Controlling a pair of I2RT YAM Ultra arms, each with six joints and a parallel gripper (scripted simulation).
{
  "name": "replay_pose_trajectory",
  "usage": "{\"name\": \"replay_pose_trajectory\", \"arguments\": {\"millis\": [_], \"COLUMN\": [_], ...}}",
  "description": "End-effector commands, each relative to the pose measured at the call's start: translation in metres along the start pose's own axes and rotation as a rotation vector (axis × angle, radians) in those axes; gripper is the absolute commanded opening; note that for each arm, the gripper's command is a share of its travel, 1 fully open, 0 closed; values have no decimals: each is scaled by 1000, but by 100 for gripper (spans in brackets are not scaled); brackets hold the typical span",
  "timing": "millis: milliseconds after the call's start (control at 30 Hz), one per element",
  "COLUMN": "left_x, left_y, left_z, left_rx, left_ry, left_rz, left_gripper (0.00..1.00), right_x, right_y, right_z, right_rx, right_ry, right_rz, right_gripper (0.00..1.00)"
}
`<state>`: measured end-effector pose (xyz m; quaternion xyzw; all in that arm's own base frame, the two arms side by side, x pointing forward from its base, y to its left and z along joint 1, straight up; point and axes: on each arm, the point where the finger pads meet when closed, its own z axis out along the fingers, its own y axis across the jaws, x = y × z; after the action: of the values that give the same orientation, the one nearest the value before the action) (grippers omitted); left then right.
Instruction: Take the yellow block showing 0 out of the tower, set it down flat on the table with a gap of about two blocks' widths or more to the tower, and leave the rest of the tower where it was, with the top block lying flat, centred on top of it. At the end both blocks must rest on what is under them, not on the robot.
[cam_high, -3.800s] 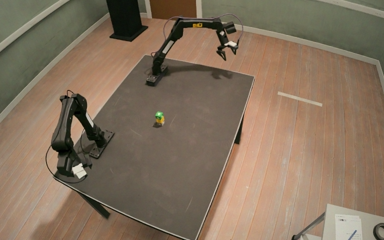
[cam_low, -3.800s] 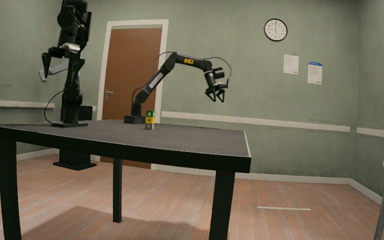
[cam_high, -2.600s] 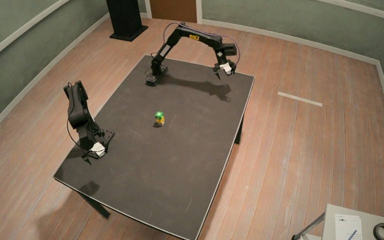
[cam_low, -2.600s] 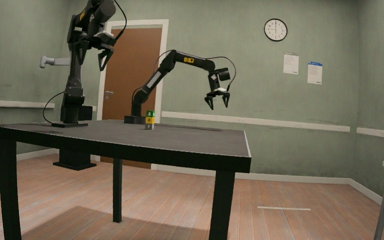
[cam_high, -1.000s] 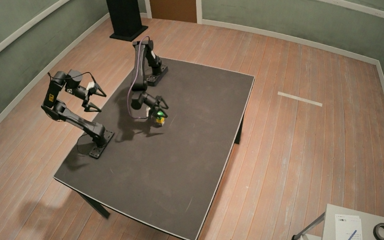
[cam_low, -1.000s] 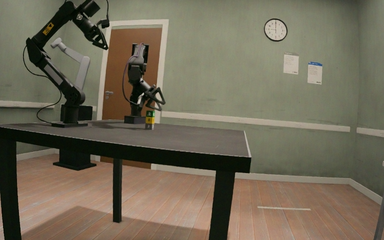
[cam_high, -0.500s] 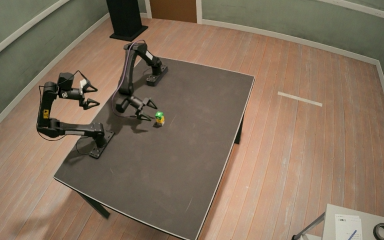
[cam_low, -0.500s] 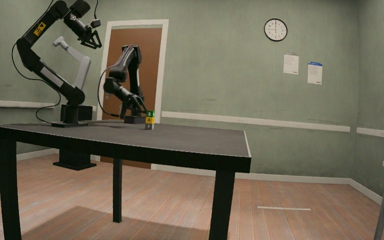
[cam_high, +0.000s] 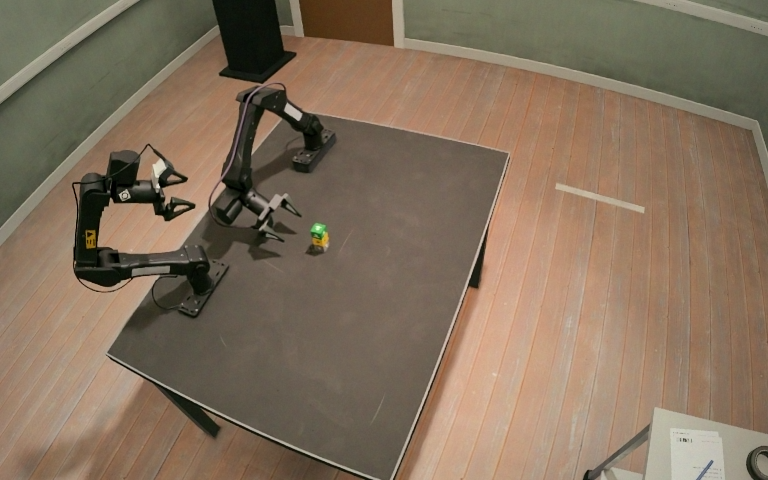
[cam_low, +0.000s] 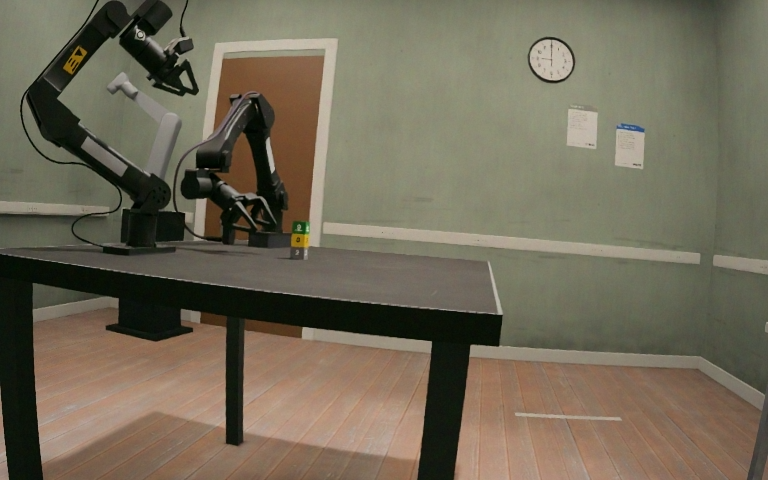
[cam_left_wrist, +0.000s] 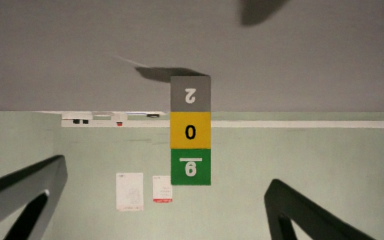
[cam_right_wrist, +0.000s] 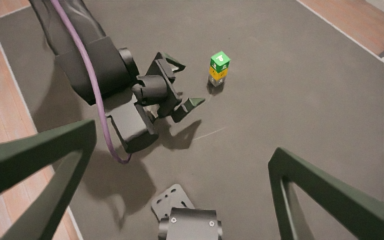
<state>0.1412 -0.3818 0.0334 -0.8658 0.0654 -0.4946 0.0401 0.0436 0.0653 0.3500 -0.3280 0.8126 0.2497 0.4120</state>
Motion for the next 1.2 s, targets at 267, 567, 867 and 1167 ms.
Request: {"name": "replay_pose_trajectory", "arguments": {"millis": [267, 567, 867, 1167], "left_x": [12, 34, 49, 62], "left_y": [-2, -6, -10, -15], "left_z": [-6, 2, 10, 17], "left_rx": [-4, 40, 86, 150], "left_ry": [34, 7, -12, -55], "left_rz": [-3, -412, -721, -1053], "left_gripper": [89, 55, 55, 55], "right_x": [5, 5, 5, 5], "right_y": [-1, -1, -1, -1], "right_z": [2, 2, 2, 2], "right_rx": [-4, -4, -4, -4], "right_ry": [3, 3, 3, 3], "right_rz": [1, 1, 1, 1], "right_gripper": [100, 100, 100, 100]}}
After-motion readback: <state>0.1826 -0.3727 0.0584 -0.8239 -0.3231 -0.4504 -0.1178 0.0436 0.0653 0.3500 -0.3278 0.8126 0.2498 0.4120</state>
